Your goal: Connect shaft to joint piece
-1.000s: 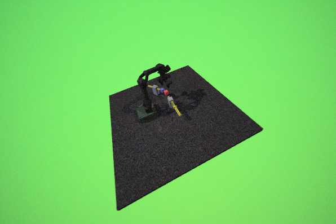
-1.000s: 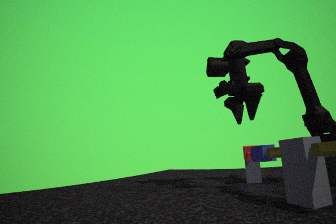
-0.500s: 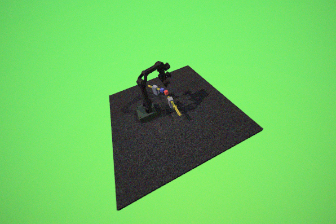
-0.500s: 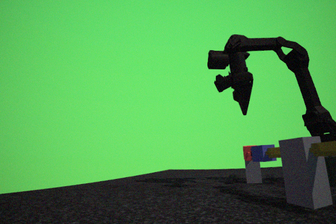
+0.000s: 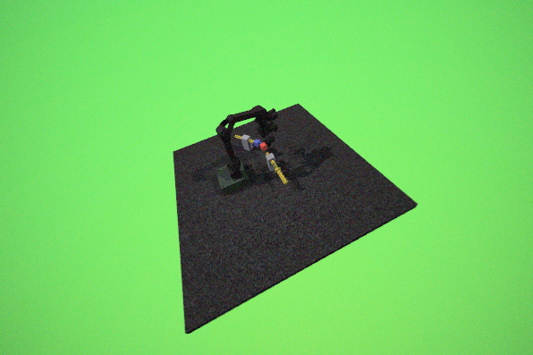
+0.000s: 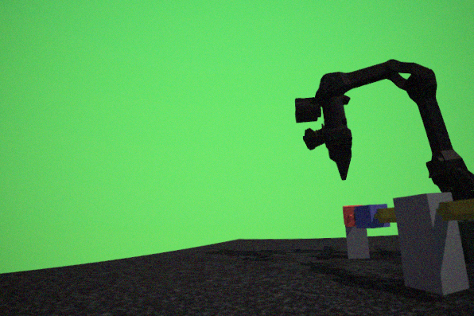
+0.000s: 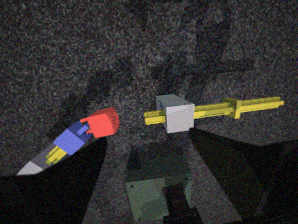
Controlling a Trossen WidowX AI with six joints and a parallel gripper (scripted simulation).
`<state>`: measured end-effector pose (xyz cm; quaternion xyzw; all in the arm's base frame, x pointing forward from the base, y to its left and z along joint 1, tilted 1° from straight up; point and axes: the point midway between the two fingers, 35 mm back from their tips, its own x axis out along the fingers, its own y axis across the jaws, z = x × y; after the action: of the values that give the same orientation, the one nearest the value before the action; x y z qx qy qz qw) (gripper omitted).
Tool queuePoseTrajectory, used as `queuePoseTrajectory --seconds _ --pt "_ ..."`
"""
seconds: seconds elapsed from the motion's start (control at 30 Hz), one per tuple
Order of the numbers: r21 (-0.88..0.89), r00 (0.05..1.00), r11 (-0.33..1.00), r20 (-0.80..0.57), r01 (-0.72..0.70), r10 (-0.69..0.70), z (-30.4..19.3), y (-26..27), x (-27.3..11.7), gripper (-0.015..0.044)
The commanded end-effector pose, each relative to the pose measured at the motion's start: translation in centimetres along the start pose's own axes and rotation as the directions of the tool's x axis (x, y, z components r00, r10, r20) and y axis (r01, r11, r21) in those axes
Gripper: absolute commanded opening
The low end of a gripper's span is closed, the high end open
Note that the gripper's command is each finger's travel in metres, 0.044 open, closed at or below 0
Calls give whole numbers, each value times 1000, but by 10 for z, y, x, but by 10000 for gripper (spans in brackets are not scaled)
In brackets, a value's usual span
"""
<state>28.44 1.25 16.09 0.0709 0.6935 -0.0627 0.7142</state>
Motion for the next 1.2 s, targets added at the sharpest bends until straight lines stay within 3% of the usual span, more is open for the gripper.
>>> queuePoseTrajectory --seconds 0.0,0.57,1.17 --pt "77 1000 997 4 8 -8 0 -4 3 440" --pt "535 999 845 9 28 -39 0 -3 9 440" --pt "882 997 471 15 20 -71 0 -2 17 440"
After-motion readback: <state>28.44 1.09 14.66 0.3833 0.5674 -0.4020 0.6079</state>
